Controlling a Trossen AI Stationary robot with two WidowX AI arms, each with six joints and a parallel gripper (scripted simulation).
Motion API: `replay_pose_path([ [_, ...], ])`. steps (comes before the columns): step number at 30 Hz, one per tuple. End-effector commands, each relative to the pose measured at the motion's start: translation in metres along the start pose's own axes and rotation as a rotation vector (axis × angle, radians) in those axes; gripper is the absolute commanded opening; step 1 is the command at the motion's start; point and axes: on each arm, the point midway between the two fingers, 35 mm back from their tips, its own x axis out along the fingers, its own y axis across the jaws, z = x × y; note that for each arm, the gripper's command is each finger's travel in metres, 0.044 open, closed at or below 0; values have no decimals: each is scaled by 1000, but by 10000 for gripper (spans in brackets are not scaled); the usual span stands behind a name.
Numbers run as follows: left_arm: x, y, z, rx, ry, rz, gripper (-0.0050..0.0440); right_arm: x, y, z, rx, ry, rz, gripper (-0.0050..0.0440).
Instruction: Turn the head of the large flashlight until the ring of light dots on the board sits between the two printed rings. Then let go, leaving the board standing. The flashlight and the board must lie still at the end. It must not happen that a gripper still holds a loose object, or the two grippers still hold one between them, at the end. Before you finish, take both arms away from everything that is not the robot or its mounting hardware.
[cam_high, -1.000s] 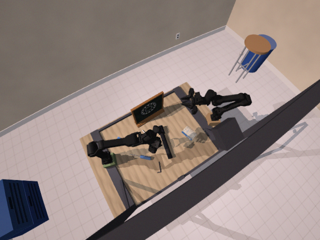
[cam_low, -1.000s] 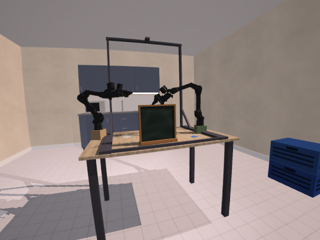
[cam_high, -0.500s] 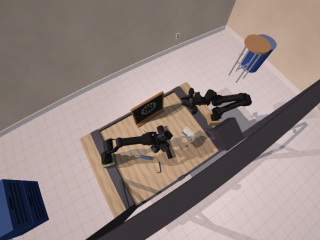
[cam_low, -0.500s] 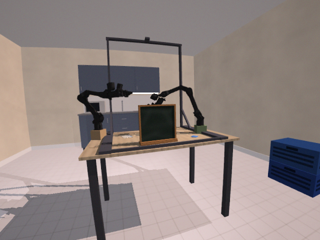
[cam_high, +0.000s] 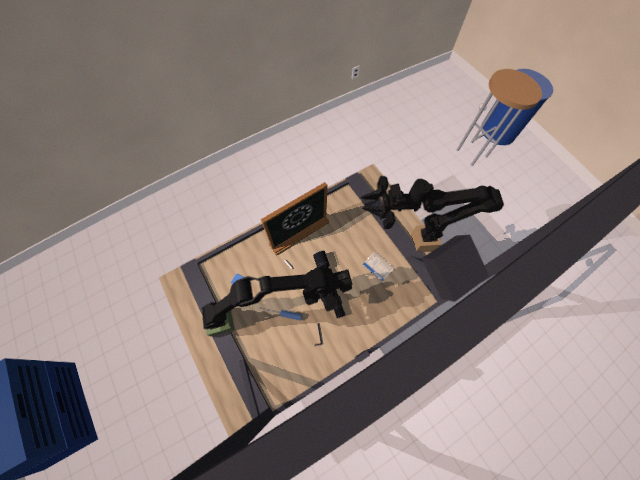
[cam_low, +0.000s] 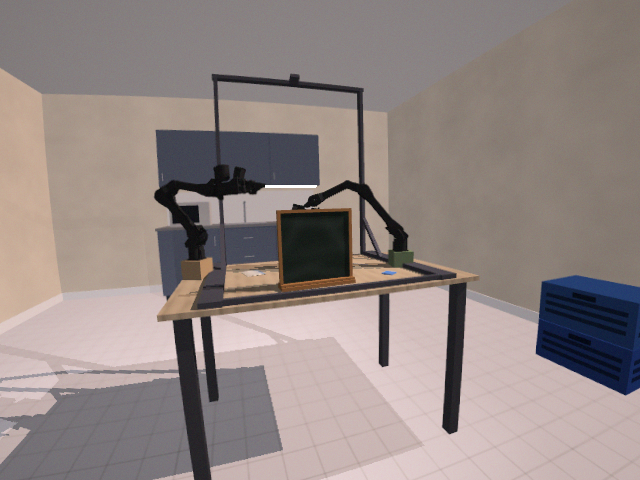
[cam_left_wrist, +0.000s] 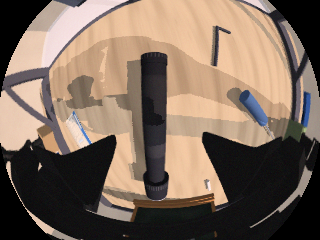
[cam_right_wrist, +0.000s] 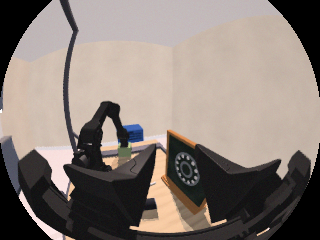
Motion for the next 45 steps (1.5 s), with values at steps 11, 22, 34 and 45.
replay_pose_path([
  [11, -13, 14, 0, 1, 2, 57, 440, -1, 0, 9, -5, -22, -2, 189],
  [22, 7, 13, -1, 1, 3, 49, 440, -1, 0, 9, -5, -22, -2, 189],
  [34, 25, 11, -1, 1, 4, 43, 440, -1, 0, 9, -5, -22, -2, 189],
  [45, 41, 11, -1, 2, 4, 39, 440, -1, 0, 9, -5, -22, -2, 189],
])
